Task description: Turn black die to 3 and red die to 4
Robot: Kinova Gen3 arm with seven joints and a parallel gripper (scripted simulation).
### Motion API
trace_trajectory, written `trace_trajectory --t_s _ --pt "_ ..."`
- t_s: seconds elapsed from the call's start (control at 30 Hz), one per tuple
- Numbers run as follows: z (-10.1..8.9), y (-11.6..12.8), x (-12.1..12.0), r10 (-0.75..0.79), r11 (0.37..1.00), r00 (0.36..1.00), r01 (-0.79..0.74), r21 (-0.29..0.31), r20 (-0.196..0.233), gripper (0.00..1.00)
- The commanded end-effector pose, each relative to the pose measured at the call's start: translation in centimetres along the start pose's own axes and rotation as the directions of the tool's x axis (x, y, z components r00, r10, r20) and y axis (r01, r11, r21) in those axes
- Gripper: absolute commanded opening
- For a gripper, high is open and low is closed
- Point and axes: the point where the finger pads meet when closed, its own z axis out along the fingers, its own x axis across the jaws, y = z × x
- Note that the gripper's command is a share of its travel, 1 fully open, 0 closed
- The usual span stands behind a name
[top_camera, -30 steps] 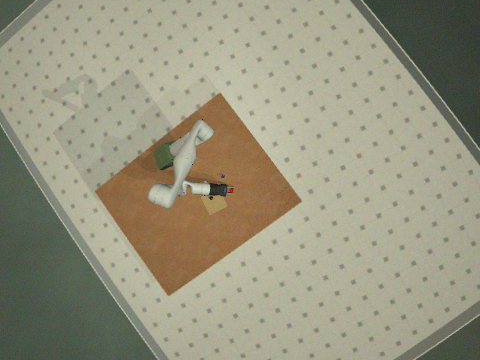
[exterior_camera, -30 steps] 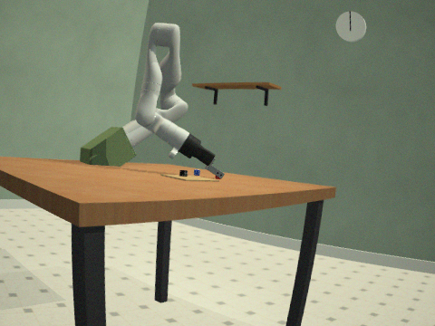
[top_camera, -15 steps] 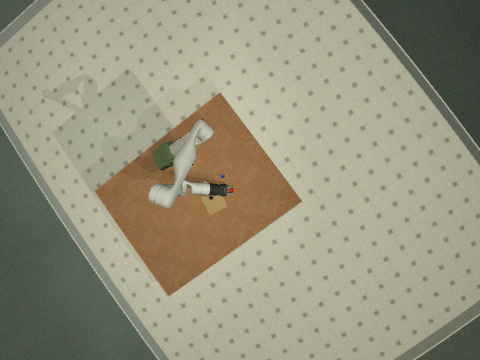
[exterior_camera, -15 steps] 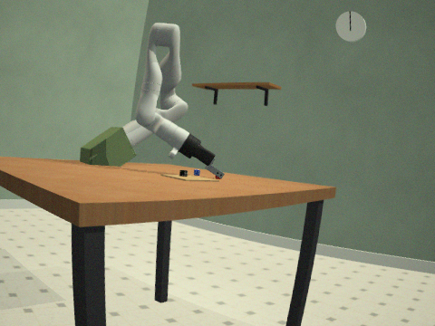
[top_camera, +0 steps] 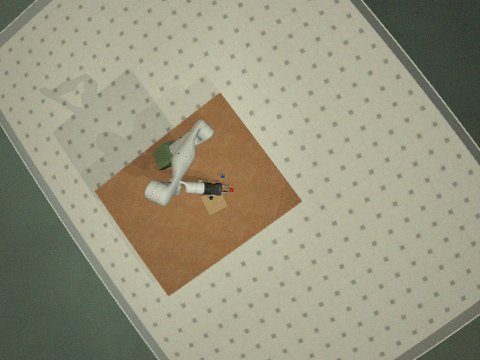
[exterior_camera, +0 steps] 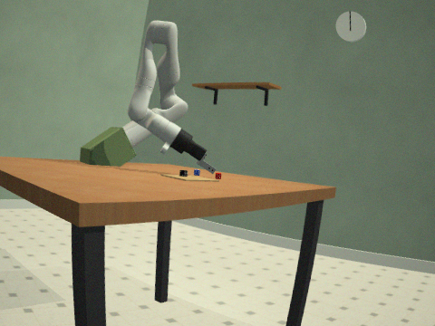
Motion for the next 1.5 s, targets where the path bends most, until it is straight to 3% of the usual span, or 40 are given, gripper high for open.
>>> trace_trajectory --t_s 0.0,0.57,1.0,1.47 --pt "-0.5 0.3 -0.5 -0.008 1.000 1.000 0.008 -0.002 0.012 0.70" --pt "-2.1 1.1 -0.4 -0.008 1.000 1.000 0.008 -0.002 0.012 0.70" --pt "-4.3 5.4 -0.4 -0.008 1.000 1.000 0.008 -0.002 0.012 0.70" --pt "-4.4 5.4 -0.3 -0.002 1.000 1.000 0.002 0.022 0.000 0.70"
